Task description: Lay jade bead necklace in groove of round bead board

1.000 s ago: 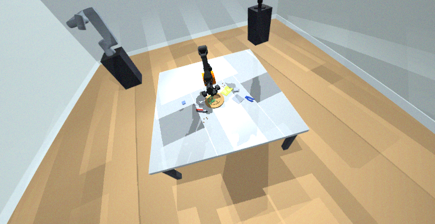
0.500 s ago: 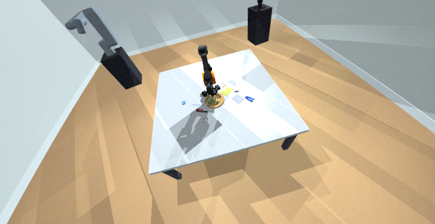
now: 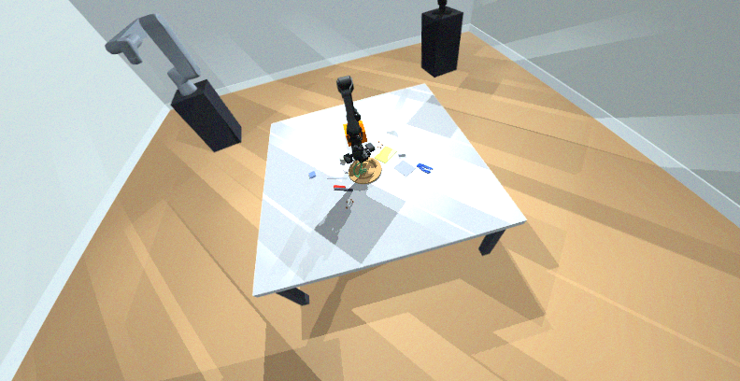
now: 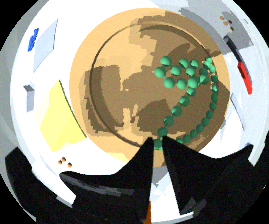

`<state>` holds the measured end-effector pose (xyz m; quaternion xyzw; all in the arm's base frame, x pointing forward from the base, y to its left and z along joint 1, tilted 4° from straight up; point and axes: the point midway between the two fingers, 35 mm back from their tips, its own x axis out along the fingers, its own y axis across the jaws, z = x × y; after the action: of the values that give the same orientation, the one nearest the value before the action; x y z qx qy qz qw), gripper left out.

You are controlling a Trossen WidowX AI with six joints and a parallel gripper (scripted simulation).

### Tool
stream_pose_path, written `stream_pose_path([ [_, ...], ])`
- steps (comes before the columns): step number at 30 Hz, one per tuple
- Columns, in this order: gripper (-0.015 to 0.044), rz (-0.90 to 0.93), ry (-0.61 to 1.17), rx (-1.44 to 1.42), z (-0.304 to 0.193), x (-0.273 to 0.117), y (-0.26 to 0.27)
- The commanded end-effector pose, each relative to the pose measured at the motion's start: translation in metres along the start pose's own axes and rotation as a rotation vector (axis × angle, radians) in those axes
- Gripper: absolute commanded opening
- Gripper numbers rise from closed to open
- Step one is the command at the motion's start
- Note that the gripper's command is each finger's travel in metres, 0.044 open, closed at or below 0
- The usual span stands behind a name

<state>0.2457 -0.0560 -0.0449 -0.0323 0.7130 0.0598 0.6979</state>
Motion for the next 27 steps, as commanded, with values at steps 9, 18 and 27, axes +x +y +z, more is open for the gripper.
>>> stream_pose_path([
  [9,0.0,0.006,0.003,0.001,-0.0081,0.0,0.0141],
  [18,0.0,0.006,0.003,0.001,-0.0081,0.0077,0.0142],
  [27,0.0157,-0.004,-0.018,-0.004,-0.0025,0.0013,0.0119],
])
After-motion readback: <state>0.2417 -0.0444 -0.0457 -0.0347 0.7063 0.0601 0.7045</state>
